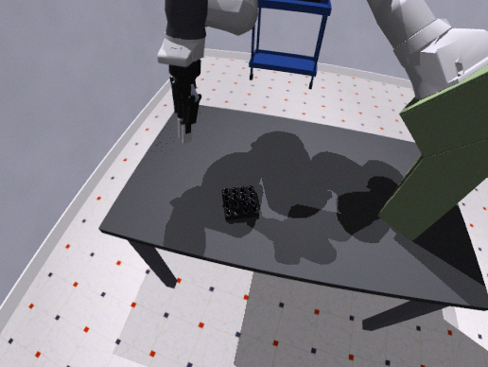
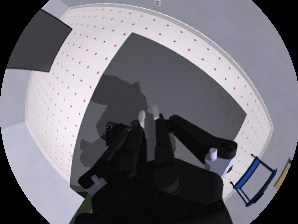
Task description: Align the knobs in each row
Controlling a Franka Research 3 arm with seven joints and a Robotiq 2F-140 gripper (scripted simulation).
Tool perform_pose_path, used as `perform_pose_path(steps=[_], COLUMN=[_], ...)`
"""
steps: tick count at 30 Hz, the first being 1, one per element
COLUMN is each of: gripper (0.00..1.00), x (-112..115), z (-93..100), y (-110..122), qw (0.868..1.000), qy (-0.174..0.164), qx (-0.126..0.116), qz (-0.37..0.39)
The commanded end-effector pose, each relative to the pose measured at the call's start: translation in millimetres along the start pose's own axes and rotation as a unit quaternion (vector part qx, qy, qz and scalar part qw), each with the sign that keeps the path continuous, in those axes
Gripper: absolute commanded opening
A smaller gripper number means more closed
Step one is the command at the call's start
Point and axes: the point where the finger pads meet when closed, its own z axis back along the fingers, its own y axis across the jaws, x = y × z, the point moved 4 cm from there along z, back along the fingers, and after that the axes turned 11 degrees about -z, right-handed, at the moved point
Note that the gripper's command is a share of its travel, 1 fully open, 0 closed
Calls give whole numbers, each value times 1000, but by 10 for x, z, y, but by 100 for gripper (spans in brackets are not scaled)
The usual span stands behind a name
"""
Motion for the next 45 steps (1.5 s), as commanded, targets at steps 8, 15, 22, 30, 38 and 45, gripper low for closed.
perform_pose_path(steps=[8,15,22,30,38,45], gripper=[12,12,12,12,12,12], x=[-99,-144,-185,-233,-275,-311], z=[95,142,184,231,271,304], y=[13,33,47,58,62,61], qw=[992,983,973,958,940,922], qy=[14,19,22,27,31,35], qx=[6,7,7,8,8,8], qz=[-128,-181,-229,-286,-340,-387])
